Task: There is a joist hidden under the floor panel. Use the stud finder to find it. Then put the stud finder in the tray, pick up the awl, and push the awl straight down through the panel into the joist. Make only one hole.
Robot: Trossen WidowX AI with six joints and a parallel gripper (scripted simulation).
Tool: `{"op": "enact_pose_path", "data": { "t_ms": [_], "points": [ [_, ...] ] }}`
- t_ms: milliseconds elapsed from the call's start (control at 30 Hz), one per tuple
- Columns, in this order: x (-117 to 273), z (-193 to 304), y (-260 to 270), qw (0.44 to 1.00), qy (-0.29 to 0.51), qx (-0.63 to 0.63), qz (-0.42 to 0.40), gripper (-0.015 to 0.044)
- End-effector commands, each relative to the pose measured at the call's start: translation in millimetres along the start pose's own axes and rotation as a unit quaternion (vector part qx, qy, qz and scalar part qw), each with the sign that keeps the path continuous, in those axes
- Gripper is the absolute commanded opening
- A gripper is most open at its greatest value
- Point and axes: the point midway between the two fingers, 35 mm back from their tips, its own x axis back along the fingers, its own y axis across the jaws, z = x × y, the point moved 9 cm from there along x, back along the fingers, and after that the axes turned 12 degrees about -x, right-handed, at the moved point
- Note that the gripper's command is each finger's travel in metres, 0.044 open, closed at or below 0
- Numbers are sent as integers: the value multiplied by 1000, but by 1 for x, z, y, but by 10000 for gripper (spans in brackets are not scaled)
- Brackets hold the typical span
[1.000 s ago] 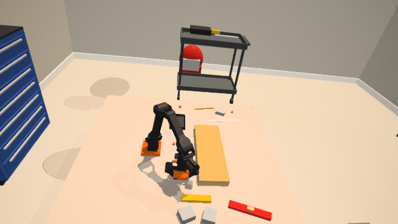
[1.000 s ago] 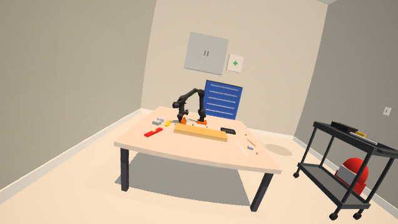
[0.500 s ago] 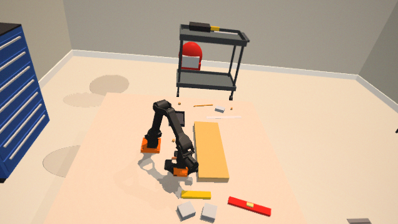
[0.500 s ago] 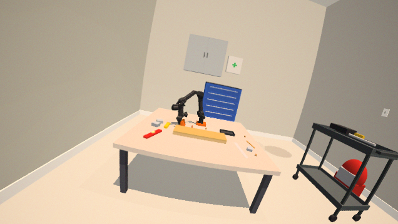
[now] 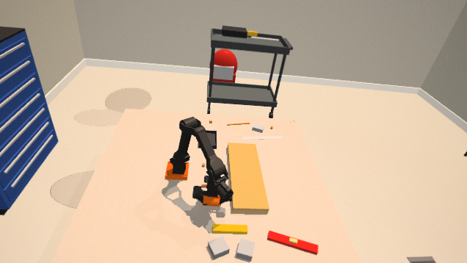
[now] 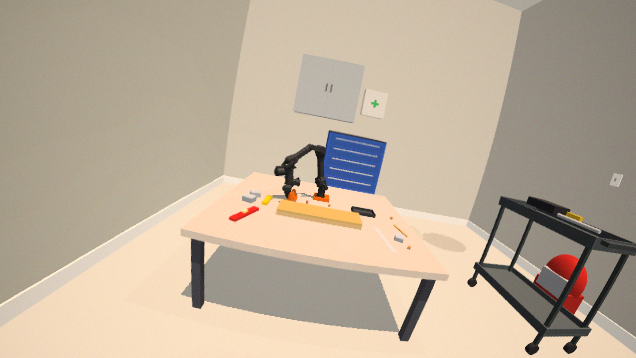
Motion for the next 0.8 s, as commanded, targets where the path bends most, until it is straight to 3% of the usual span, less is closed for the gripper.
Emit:
{"op": "enact_pose_path", "data": {
  "t_ms": [0, 767],
  "points": [
    [13, 0, -2, 1000, 6, 3, 9, 0],
    [52, -5, 1, 1000, 6, 3, 9, 0]
  ]
}}
